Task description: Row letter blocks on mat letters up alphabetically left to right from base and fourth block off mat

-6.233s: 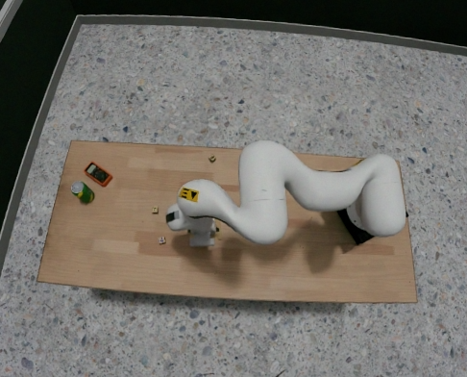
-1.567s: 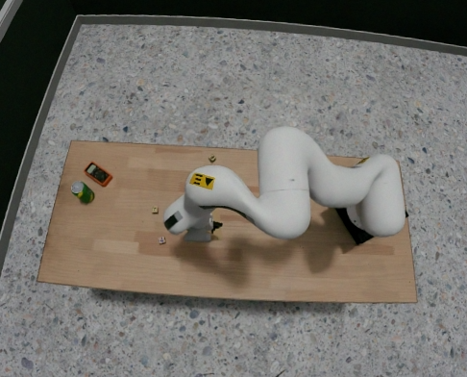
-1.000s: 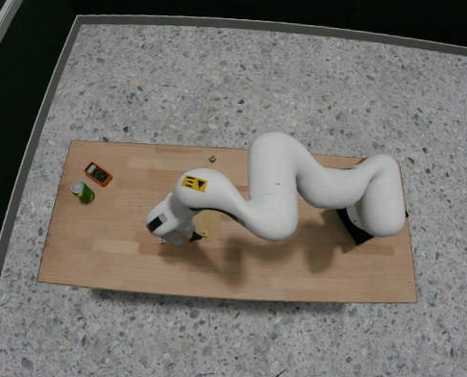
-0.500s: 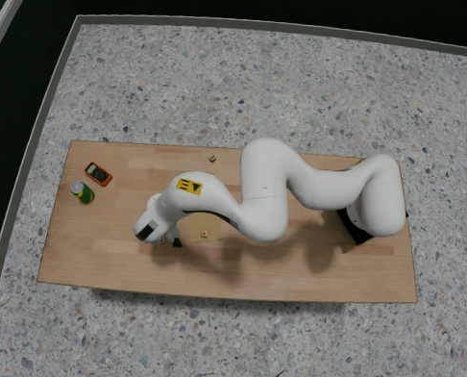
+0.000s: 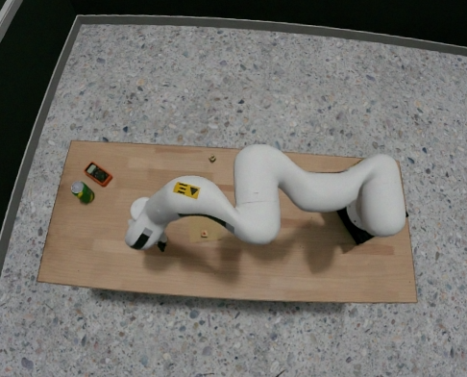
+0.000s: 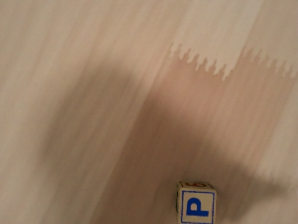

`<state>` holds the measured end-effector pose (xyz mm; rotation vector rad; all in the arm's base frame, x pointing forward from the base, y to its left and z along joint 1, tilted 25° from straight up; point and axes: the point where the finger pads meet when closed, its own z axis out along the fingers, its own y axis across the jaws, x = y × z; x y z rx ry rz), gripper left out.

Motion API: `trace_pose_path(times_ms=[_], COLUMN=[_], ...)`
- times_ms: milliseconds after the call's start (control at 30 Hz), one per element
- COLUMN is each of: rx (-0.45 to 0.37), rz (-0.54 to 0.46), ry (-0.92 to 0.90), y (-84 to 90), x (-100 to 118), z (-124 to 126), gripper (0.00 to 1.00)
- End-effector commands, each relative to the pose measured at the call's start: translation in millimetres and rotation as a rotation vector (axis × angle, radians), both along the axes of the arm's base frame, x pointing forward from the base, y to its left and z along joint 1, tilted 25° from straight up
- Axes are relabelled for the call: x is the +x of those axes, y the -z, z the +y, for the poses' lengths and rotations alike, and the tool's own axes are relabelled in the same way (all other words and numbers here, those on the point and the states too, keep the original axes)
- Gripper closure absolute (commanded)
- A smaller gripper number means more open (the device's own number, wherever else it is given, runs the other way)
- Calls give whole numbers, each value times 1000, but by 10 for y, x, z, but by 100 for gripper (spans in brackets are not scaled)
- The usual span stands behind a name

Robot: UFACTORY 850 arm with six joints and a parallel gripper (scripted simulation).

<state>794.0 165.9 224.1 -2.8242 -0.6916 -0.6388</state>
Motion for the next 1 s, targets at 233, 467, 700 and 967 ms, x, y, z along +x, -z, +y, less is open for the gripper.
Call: trace_pose_path(times_ms=[233,467,700,967], rx=[-11,-11,-11,-11], rz=[31,31,31,31], ry=[50,50,50,50], y=[-32,-32,-32,-31], x=[52,52,52,53], z=[5,5,5,6], gripper=[36,36,36,36])
